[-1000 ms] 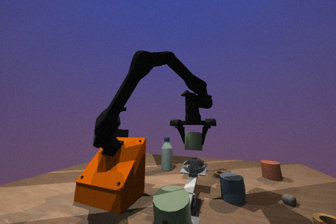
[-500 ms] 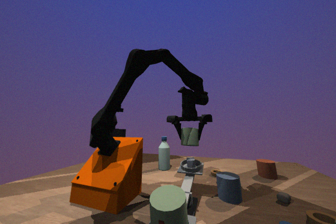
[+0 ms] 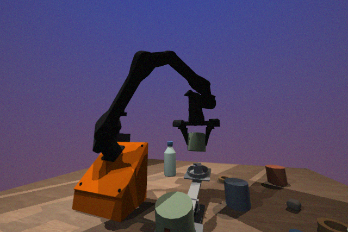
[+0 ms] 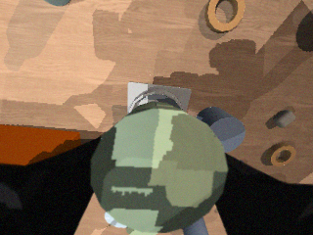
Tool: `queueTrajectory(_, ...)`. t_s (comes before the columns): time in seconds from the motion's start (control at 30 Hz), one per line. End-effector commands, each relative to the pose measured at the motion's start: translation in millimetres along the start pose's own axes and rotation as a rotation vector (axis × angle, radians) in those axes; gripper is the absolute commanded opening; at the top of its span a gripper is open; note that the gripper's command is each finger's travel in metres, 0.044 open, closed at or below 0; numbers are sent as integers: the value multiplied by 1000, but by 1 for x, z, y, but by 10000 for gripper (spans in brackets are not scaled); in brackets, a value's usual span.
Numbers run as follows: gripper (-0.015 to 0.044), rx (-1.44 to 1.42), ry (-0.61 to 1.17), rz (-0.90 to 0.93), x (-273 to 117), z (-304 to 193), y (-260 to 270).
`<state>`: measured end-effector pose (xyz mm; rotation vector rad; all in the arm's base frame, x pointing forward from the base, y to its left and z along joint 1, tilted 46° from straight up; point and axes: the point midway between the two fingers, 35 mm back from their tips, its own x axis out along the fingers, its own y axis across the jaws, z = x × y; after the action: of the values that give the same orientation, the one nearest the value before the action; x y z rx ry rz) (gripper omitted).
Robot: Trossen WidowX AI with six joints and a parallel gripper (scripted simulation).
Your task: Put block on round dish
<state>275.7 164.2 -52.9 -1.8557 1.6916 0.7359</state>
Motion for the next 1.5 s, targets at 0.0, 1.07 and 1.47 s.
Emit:
queueTrajectory(0.0, 0, -1, -1, -1, 0, 0, 0)
queueTrajectory(1.07, 0, -1, -1, -1, 0, 0, 0)
queueTrajectory(1.47, 0, 1, -7, -4, 22, 34, 14)
